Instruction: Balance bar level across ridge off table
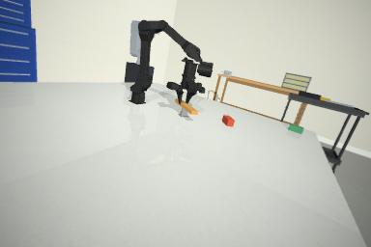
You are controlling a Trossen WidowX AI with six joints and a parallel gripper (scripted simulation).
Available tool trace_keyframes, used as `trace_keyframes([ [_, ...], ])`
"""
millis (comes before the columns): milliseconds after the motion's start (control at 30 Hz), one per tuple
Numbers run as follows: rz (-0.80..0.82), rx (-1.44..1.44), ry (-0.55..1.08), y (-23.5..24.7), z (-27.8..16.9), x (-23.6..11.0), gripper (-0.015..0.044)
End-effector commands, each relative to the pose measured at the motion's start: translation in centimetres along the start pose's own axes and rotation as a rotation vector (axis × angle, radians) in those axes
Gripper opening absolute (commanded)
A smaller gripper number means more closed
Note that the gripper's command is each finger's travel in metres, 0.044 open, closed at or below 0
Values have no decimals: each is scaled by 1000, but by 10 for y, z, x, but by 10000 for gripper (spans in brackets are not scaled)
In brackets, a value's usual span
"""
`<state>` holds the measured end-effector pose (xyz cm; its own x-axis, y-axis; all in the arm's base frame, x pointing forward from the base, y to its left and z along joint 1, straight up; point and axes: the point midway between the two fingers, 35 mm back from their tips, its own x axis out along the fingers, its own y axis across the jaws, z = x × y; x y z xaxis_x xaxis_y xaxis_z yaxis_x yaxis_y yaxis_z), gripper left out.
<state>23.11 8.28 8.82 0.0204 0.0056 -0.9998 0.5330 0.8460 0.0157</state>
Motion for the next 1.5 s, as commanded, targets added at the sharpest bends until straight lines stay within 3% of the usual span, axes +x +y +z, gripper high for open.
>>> trace_keyframes([
  [0, 0, 0, 0, 0, 0, 0, 0],
  [533, 0, 0, 0, 0, 0, 0, 0],
  [767, 0, 0, 0, 0, 0, 0, 167],
  [1467, 0, 0, 0, 0, 0, 0, 169],
])
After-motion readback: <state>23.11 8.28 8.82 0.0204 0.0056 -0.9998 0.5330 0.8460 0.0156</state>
